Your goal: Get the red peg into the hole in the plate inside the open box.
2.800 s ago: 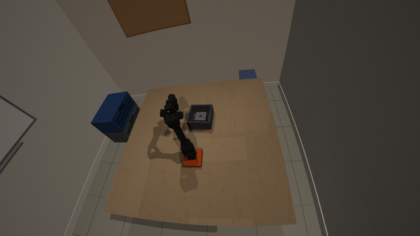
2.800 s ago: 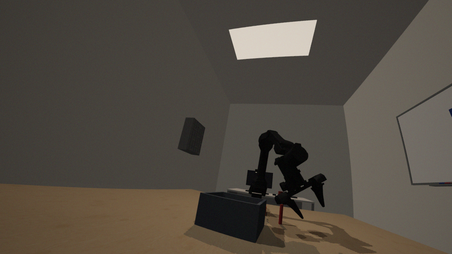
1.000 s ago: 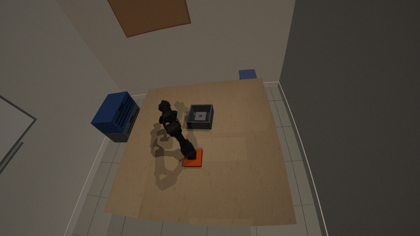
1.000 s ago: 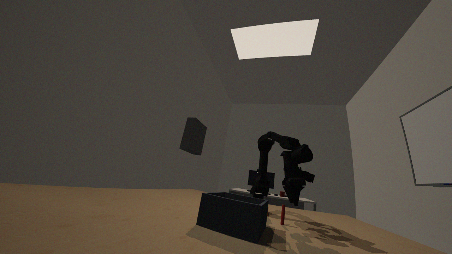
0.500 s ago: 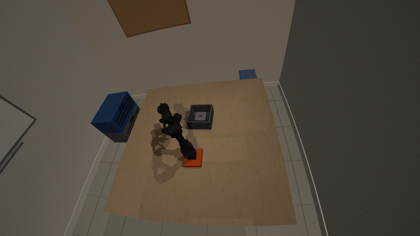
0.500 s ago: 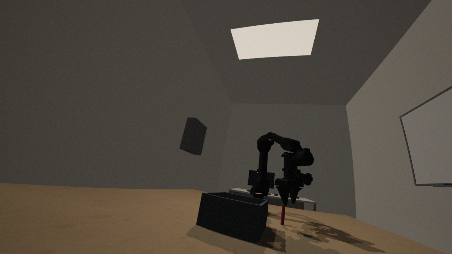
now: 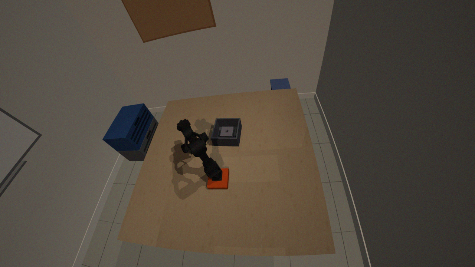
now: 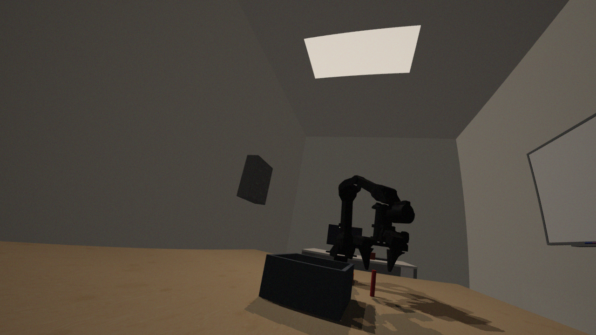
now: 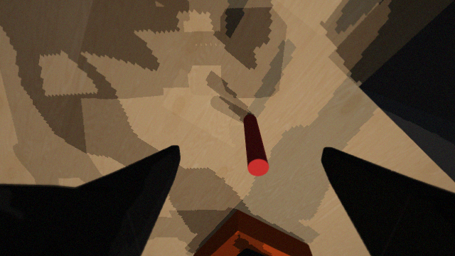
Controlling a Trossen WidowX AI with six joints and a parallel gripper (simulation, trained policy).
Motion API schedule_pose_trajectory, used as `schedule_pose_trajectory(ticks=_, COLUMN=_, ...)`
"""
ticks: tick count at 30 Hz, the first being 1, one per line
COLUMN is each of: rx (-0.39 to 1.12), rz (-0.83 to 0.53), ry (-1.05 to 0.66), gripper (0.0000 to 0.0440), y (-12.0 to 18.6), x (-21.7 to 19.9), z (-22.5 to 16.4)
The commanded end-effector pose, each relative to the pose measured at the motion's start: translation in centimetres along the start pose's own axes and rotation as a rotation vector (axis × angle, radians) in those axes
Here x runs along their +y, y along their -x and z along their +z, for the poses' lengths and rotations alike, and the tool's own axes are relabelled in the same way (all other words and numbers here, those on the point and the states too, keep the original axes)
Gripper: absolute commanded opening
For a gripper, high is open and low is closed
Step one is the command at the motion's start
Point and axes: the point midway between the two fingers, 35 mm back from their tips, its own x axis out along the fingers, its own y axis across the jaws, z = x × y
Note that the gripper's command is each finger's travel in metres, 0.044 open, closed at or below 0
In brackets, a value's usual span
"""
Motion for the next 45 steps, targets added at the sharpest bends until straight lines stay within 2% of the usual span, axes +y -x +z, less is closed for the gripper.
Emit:
schedule_pose_trajectory(ticks=1, rx=0.016, rz=-0.018, ry=-0.149, gripper=0.044, y=-0.3, x=0.1, z=-0.6)
schedule_pose_trajectory(ticks=18, rx=0.02, rz=-0.068, ry=-0.74, gripper=0.044, y=-2.0, x=0.4, z=-1.5)
schedule_pose_trajectory(ticks=30, rx=-0.03, rz=-0.089, ry=-1.093, gripper=0.0428, y=-5.0, x=0.2, z=-1.3)
schedule_pose_trajectory(ticks=33, rx=-0.035, rz=-0.093, ry=-1.134, gripper=0.0376, y=-5.9, x=0.1, z=-1.2)
schedule_pose_trajectory(ticks=45, rx=0.004, rz=-0.147, ry=-1.222, gripper=0.0061, y=-8.4, x=-0.4, z=-1.5)
